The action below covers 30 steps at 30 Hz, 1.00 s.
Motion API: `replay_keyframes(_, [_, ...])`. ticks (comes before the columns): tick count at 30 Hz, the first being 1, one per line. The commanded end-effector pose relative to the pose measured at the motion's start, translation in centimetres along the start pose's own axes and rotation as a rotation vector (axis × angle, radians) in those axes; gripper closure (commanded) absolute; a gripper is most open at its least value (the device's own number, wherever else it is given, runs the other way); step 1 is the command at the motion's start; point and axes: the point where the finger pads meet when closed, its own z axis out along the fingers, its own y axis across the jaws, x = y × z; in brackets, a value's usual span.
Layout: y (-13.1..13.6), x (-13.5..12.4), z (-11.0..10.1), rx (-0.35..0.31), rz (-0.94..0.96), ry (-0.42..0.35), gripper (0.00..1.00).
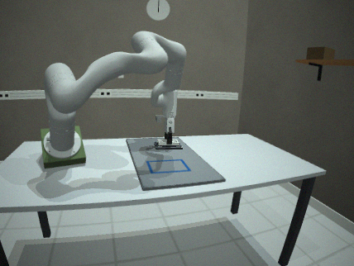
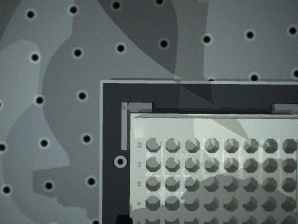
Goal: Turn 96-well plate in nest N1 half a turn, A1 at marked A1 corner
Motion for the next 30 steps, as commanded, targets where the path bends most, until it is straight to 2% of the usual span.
replay_keyframes(1, [0.04, -0.1, -0.05, -0.001, 0.001, -0.002, 1.0])
replay_keyframes(30, [0.04, -0.1, 0.37, -0.001, 0.001, -0.002, 1.0])
